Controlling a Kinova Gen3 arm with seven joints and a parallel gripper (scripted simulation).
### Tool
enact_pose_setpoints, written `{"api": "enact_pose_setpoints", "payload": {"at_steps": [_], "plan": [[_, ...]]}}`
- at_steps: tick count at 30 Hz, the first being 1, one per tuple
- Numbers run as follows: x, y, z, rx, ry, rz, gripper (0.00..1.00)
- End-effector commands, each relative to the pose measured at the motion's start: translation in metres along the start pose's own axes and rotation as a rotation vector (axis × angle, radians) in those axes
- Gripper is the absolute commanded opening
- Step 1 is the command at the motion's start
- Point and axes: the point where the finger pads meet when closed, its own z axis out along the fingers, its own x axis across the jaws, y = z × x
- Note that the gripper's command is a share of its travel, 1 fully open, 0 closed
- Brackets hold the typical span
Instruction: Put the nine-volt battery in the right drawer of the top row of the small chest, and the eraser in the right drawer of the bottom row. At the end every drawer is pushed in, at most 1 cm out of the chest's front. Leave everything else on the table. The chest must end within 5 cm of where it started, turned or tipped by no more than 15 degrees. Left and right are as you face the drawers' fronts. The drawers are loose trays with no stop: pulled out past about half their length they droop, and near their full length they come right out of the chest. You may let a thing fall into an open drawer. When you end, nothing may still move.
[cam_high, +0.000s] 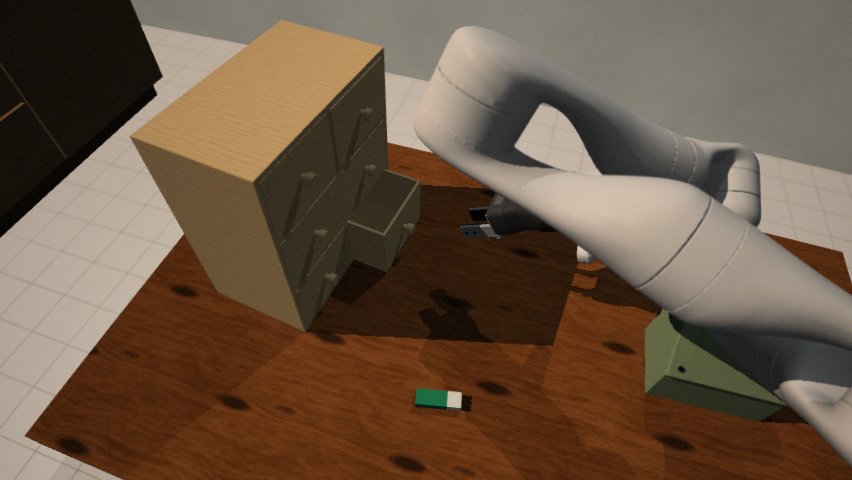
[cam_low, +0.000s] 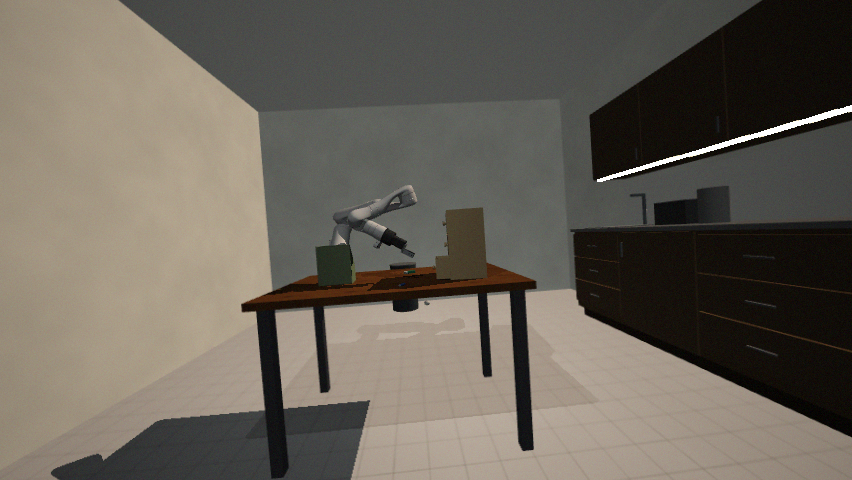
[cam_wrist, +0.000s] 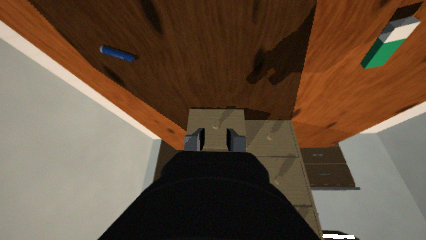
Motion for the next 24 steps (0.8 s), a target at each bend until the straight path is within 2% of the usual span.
{"api": "enact_pose_setpoints", "payload": {"at_steps": [1, 12, 24], "plan": [[0.000, 0.003, 0.000, 0.003, 0.001, -0.004, 0.67], [0.000, 0.005, -0.006, 0.051, 0.001, -0.004, 0.67], [0.000, 0.010, -0.018, 0.167, 0.001, -0.004, 0.67]]}}
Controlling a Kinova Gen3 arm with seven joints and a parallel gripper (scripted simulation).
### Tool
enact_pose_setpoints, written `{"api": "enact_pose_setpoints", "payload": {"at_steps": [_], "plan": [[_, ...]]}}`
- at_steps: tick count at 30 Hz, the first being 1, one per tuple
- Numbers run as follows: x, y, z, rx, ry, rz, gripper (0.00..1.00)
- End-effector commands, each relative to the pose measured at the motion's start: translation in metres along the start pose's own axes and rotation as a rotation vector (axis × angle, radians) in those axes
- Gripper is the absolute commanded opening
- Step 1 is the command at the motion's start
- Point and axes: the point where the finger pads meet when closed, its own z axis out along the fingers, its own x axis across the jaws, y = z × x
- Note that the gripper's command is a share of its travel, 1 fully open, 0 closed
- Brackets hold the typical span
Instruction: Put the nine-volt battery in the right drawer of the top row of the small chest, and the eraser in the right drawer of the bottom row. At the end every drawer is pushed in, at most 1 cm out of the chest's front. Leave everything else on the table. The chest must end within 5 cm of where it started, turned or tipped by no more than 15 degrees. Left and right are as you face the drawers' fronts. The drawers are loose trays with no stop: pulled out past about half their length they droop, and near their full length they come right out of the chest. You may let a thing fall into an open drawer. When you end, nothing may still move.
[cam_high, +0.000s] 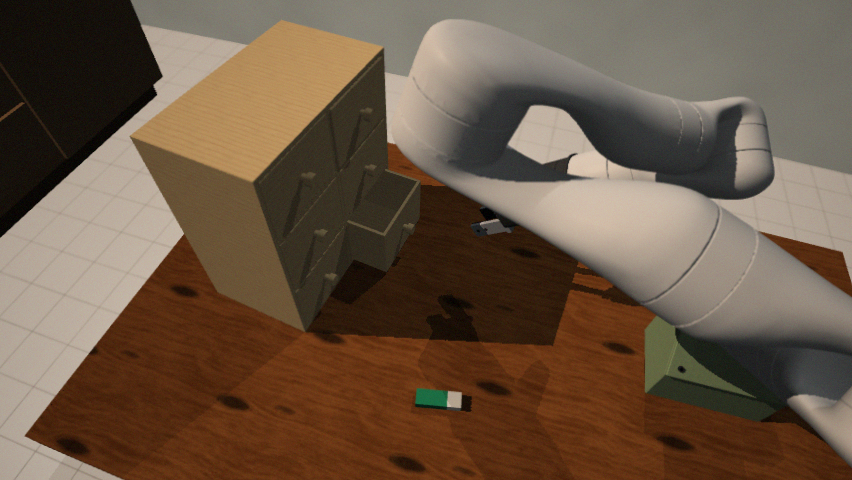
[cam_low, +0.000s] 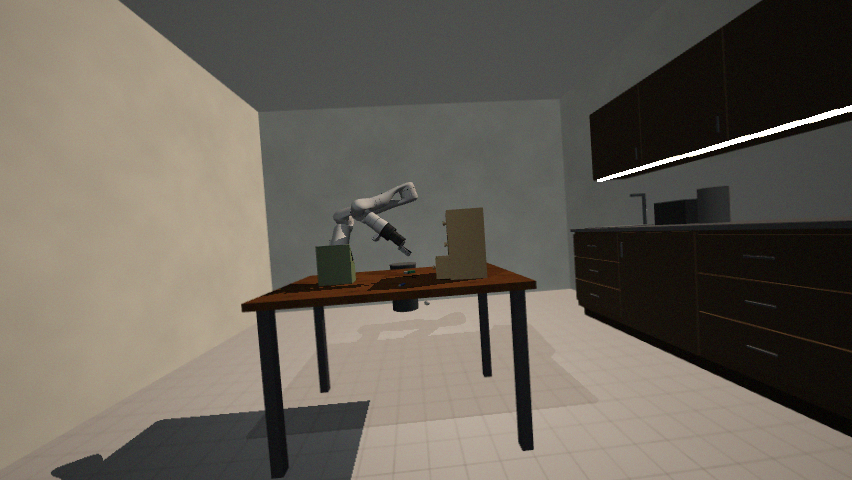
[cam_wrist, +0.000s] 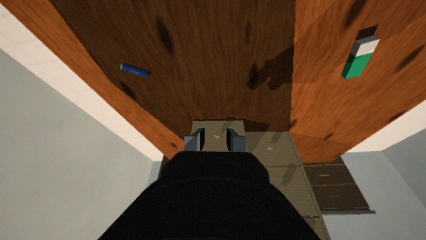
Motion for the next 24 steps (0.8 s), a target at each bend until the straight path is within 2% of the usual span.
{"api": "enact_pose_setpoints", "payload": {"at_steps": [1, 4, 19, 21, 24], "plan": [[0.004, 0.010, -0.002, 0.016, 0.007, -0.023, 0.67], [0.004, 0.010, -0.003, 0.028, 0.006, -0.023, 0.67], [0.004, 0.016, -0.027, 0.242, 0.004, -0.023, 0.67], [0.004, 0.016, -0.027, 0.242, 0.004, -0.023, 0.67], [0.004, 0.018, -0.033, 0.290, 0.004, -0.023, 0.67]]}}
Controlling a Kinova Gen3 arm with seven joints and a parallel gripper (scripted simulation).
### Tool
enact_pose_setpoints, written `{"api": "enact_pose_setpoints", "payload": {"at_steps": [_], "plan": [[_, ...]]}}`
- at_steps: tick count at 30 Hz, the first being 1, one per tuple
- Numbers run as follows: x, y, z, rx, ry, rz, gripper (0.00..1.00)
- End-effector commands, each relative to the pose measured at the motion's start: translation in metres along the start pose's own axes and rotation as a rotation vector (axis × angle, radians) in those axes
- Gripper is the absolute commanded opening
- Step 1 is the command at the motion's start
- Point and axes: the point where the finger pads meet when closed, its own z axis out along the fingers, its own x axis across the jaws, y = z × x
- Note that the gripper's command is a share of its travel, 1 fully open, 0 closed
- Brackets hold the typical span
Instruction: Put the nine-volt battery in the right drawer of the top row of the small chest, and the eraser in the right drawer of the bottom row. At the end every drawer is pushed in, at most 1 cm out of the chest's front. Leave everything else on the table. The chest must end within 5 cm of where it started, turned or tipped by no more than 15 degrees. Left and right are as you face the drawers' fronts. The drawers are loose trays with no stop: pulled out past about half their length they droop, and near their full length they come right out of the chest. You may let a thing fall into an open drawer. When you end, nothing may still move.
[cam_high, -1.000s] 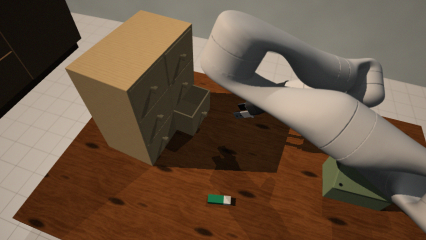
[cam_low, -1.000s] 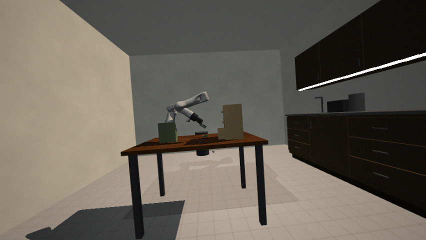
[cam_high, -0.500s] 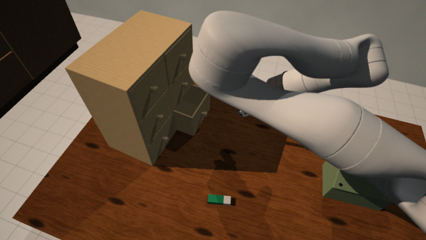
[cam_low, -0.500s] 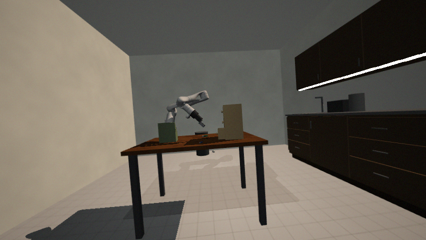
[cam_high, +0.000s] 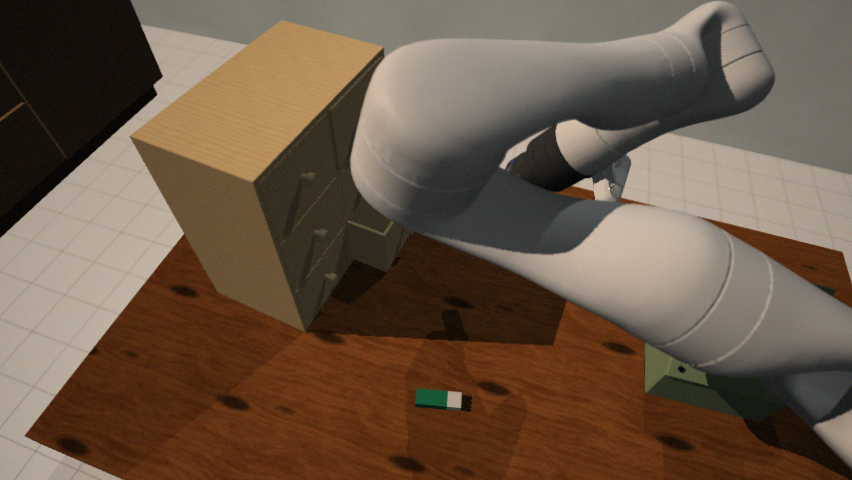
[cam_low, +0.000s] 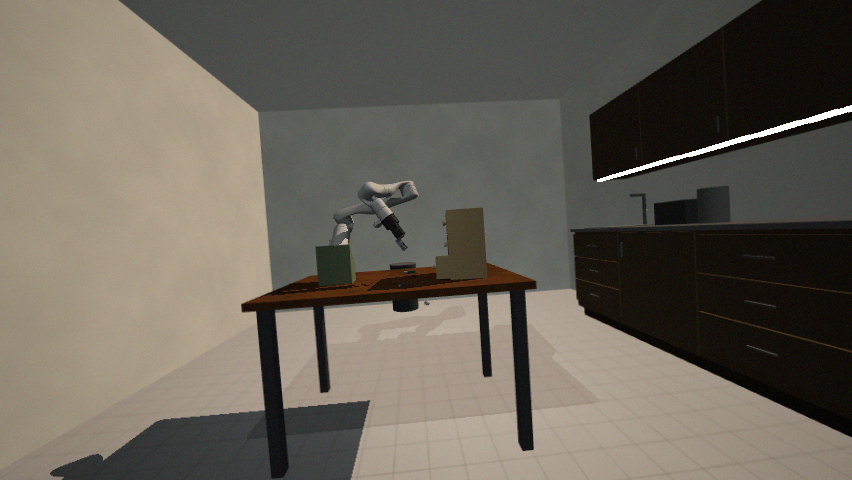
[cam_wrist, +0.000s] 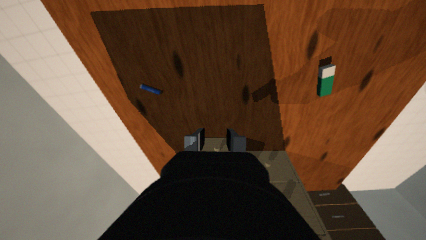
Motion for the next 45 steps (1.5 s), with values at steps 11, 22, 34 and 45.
{"api": "enact_pose_setpoints", "payload": {"at_steps": [11, 22, 34, 45], "plan": [[0.002, 0.006, -0.024, 0.201, 0.000, -0.024, 0.67], [0.002, 0.006, -0.041, 0.352, -0.002, -0.024, 0.67], [0.002, 0.006, -0.057, 0.489, -0.003, -0.024, 0.67], [0.002, 0.006, -0.067, 0.573, -0.004, -0.024, 0.67]]}}
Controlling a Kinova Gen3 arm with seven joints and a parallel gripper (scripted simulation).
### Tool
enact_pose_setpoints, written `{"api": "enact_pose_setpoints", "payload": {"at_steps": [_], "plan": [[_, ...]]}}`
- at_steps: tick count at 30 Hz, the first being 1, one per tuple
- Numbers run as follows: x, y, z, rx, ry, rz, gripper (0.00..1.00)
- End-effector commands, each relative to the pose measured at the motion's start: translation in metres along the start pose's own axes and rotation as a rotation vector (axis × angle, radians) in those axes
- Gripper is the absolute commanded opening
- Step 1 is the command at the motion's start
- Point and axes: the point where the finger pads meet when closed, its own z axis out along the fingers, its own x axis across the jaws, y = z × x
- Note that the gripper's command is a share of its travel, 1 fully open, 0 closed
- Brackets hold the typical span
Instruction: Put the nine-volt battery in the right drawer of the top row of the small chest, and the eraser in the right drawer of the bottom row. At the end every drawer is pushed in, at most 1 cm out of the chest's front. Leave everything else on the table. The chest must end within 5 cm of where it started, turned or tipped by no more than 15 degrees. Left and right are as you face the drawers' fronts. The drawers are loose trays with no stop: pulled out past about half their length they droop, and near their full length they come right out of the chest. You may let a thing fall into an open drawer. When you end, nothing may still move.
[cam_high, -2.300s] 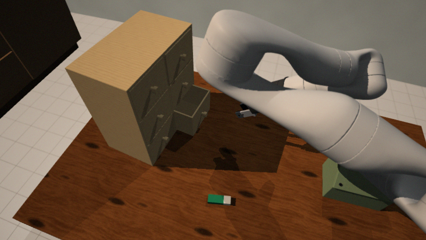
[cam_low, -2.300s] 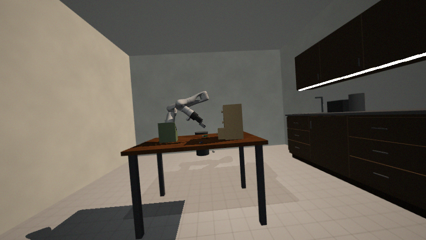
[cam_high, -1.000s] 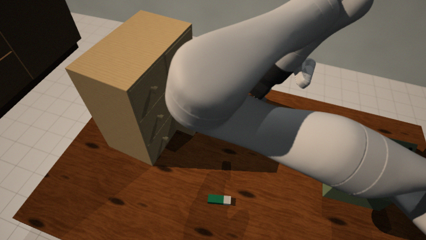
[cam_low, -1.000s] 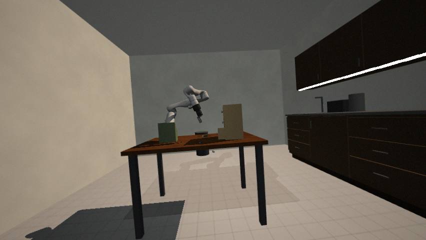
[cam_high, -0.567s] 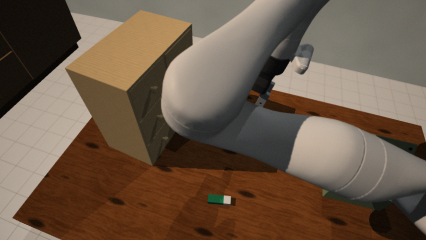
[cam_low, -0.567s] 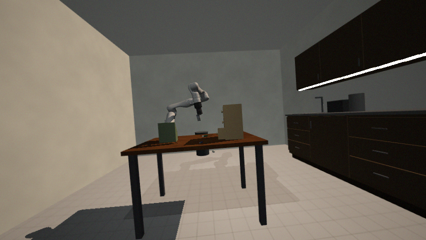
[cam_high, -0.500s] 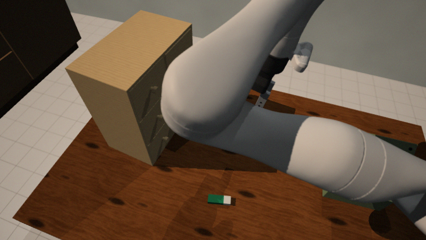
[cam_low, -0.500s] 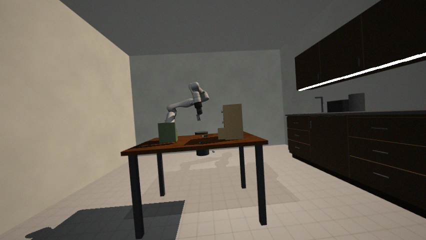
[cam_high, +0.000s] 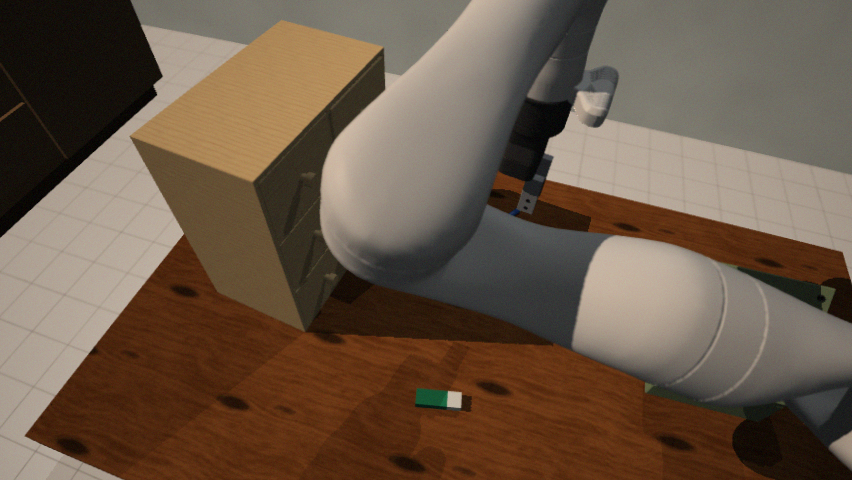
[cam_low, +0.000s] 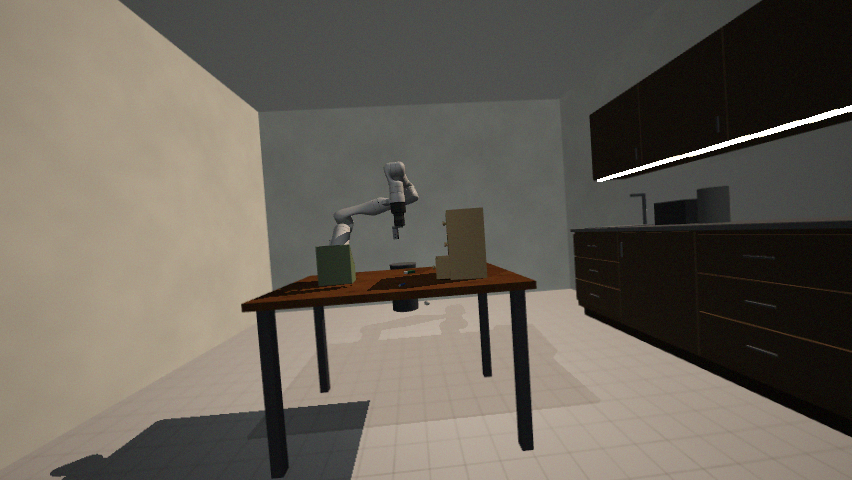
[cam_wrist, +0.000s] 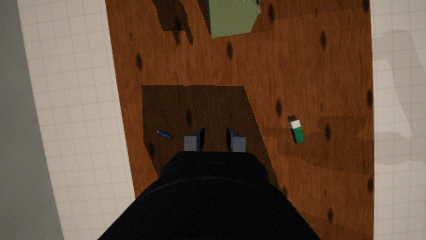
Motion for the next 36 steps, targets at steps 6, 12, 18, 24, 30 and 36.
{"api": "enact_pose_setpoints", "payload": {"at_steps": [6, 12, 18, 24, 30, 36], "plan": [[-0.0009, 0.0000, -0.0025, 0.019, -0.002, -0.005, 0.67], [-0.0009, -0.0005, -0.0032, 0.026, -0.002, -0.004, 0.67], [-0.0009, -0.0005, -0.0032, 0.026, -0.002, -0.004, 0.67], [-0.0009, -0.0005, -0.0032, 0.026, -0.002, -0.004, 0.67], [-0.0009, -0.0005, -0.0032, 0.026, -0.002, -0.004, 0.67], [-0.0009, -0.0005, -0.0032, 0.026, -0.002, -0.004, 0.67]]}}
